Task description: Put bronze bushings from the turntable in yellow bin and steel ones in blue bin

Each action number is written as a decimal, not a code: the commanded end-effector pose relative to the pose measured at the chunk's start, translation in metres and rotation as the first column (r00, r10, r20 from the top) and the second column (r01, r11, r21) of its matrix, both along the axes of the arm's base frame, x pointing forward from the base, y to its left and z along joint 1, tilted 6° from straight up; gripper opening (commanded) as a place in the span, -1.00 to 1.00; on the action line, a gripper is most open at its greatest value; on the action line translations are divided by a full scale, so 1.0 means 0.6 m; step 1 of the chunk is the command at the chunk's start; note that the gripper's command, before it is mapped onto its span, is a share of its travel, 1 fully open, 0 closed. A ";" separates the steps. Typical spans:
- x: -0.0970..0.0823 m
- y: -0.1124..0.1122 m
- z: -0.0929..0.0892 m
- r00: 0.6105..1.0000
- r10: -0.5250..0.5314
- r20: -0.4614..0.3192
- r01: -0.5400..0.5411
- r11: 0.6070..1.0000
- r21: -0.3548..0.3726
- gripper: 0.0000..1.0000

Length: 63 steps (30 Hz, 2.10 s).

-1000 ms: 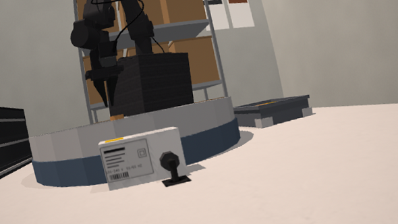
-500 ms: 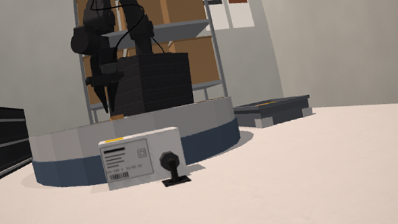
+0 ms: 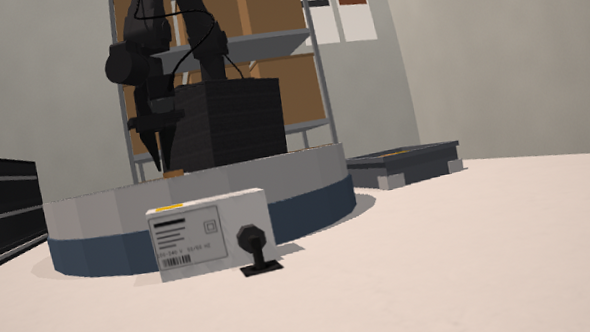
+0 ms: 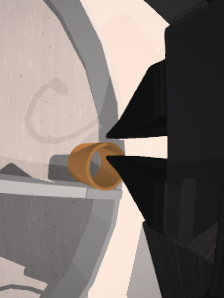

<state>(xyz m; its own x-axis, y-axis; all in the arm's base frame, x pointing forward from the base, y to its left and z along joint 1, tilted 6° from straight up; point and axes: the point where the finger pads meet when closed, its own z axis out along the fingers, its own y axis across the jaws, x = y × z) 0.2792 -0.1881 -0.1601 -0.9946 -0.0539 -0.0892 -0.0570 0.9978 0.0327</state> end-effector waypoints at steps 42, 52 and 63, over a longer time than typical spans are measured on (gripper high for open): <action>0.020 -0.007 0.011 1.000 -0.003 0.028 0.003 1.000 -0.009 -0.73; 0.020 -0.007 0.011 1.000 -0.003 0.028 0.003 1.000 -0.009 -0.73; 0.020 -0.007 0.011 1.000 -0.003 0.028 0.003 1.000 -0.009 -0.73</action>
<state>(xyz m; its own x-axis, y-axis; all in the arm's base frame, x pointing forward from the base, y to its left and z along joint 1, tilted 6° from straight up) 0.2803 -0.1866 -0.1601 -0.9945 -0.0550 -0.0894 -0.0581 0.9978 0.0329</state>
